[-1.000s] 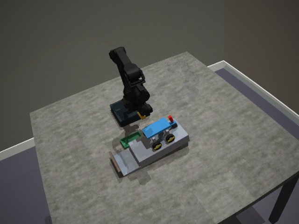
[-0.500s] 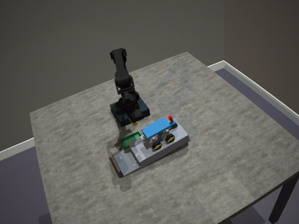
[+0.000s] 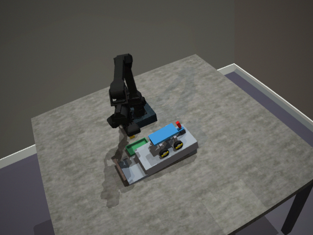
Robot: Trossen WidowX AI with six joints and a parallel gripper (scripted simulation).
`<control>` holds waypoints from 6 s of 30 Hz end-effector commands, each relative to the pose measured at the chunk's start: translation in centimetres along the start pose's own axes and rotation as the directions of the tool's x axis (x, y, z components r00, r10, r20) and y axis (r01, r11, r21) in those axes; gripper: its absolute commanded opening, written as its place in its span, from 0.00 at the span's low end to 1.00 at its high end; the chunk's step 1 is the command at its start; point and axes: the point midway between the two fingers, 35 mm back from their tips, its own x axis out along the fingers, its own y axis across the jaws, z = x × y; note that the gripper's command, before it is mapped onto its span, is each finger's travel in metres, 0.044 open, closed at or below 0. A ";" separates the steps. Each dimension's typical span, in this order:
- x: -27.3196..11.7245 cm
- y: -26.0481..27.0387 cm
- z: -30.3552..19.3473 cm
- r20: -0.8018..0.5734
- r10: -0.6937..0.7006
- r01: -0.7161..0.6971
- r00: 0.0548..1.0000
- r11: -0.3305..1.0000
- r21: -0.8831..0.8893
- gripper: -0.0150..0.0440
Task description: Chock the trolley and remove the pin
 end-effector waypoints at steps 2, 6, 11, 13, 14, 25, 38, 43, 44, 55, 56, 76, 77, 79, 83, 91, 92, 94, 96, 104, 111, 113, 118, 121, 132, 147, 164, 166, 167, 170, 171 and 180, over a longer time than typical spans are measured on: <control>-0.1 0.3 0.5 0.000 -0.002 0.002 1.000 0.998 0.068 0.25; -0.1 0.3 0.6 -0.012 -0.008 0.010 1.000 0.978 0.207 0.25; -0.1 0.4 0.6 -0.026 -0.013 0.022 1.000 0.926 0.378 0.25; -0.1 0.4 0.7 -0.032 -0.015 0.027 0.999 0.896 0.444 0.25; -0.1 0.4 0.7 -0.035 -0.015 0.030 0.999 0.879 0.476 0.25; 0.0 0.4 0.8 -0.068 -0.017 0.063 0.998 0.626 0.777 0.25; 0.0 0.4 1.0 -0.106 -0.015 0.107 0.994 0.205 0.973 0.25; 0.0 0.4 1.0 -0.116 -0.014 0.117 0.993 0.080 0.990 0.25; 0.0 0.4 1.0 -0.116 -0.014 0.117 0.993 0.080 0.990 0.25; 0.4 2.1 1.0 -0.121 -0.008 0.121 0.993 0.012 0.993 0.25; 0.5 2.4 1.0 -0.121 -0.008 0.121 0.993 0.012 0.993 0.25; 3.9 3.3 0.9 -0.121 -0.007 0.121 0.993 0.012 0.993 0.25; 4.1 3.3 0.9 -0.121 -0.007 0.121 0.993 0.012 0.993 0.25; 4.5 3.3 0.8 -0.121 -0.007 0.121 0.993 0.012 0.993 0.25; 5.3 3.3 0.7 -0.121 -0.007 0.121 0.993 0.012 0.993 0.25; 6.8 3.1 0.3 -0.121 -0.008 0.121 0.993 0.012 0.993 0.25; 7.0 3.1 0.3 -0.121 -0.008 0.121 0.993 0.012 0.993 0.25; 7.0 3.1 0.3 -0.121 -0.008 0.121 0.993 0.012 0.993 0.25; 6.9 3.1 0.2 -0.121 -0.008 0.121 0.993 0.012 0.993 0.25; 6.7 3.3 -0.4 -0.122 -0.008 0.122 0.993 0.012 0.992 0.25; 6.6 3.4 -1.0 -0.122 -0.007 0.122 0.992 0.012 0.992 0.25; 6.5 3.4 -1.2 -0.122 -0.007 0.123 0.992 0.012 0.992 0.25; 6.5 3.5 -1.6 -0.123 -0.007 0.123 0.992 0.012 0.992 0.25; 6.4 3.5 -1.8 -0.123 -0.007 0.123 0.992 0.012 0.992 0.25; 6.3 3.7 -2.7 -0.124 -0.007 0.124 0.992 0.012 0.992 0.25; 6.3 3.8 -2.6 -0.117 -0.007 0.117 0.993 0.014 0.993 0.34; 3.4 3.5 -2.3 -0.124 -0.007 0.124 0.992 0.012 0.992 0.58; 2.8 3.5 -2.2 -0.123 -0.007 0.124 0.992 0.012 0.992 0.58; 2.5 3.5 -2.1 -0.123 -0.007 0.124 0.992 0.012 0.992 0.58; 1.7 3.6 -2.0 -0.123 -0.007 0.123 0.992 0.012 0.992 0.58; 1.4 3.6 -2.0 -0.123 -0.007 0.123 0.992 0.012 0.992 0.58; 1.0 3.5 -1.9 -0.121 -0.017 0.121 0.992 0.005 0.993 0.75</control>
